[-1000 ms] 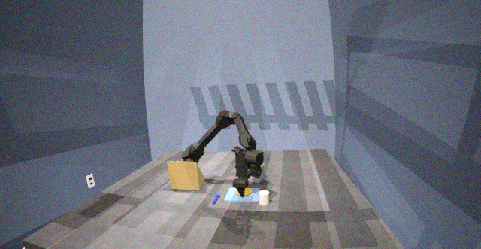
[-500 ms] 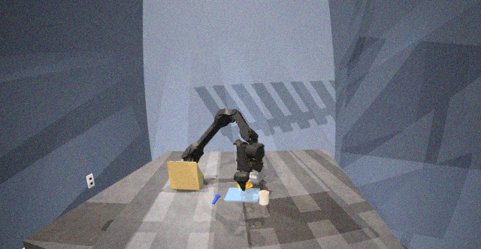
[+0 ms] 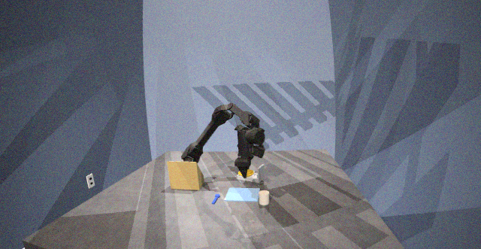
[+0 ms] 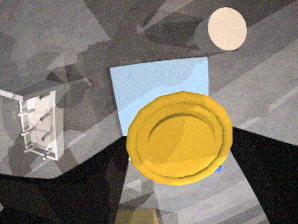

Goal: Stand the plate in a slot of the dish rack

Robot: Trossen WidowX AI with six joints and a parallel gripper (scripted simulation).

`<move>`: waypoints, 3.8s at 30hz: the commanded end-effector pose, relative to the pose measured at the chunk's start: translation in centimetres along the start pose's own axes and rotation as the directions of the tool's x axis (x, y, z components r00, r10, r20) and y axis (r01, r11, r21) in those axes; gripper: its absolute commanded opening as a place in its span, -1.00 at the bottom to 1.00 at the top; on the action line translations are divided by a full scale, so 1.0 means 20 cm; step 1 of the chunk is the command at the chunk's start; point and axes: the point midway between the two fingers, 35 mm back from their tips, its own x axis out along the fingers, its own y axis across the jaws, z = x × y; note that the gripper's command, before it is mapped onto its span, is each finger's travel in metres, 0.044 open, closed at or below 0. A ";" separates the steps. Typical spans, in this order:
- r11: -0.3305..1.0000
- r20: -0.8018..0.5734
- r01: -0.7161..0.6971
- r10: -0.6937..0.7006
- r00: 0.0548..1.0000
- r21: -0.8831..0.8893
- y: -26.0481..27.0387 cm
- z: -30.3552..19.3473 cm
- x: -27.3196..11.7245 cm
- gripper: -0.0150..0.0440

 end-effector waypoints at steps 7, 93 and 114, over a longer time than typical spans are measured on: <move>1.000 -0.001 0.002 -0.002 1.000 -0.003 -0.01 0.01 -0.18 -0.49; -0.206 0.051 -0.096 -0.216 0.975 0.974 1.14 -0.51 -0.26 -0.49; 0.184 0.118 -0.007 -0.602 0.790 0.983 0.98 -0.49 -0.01 -0.49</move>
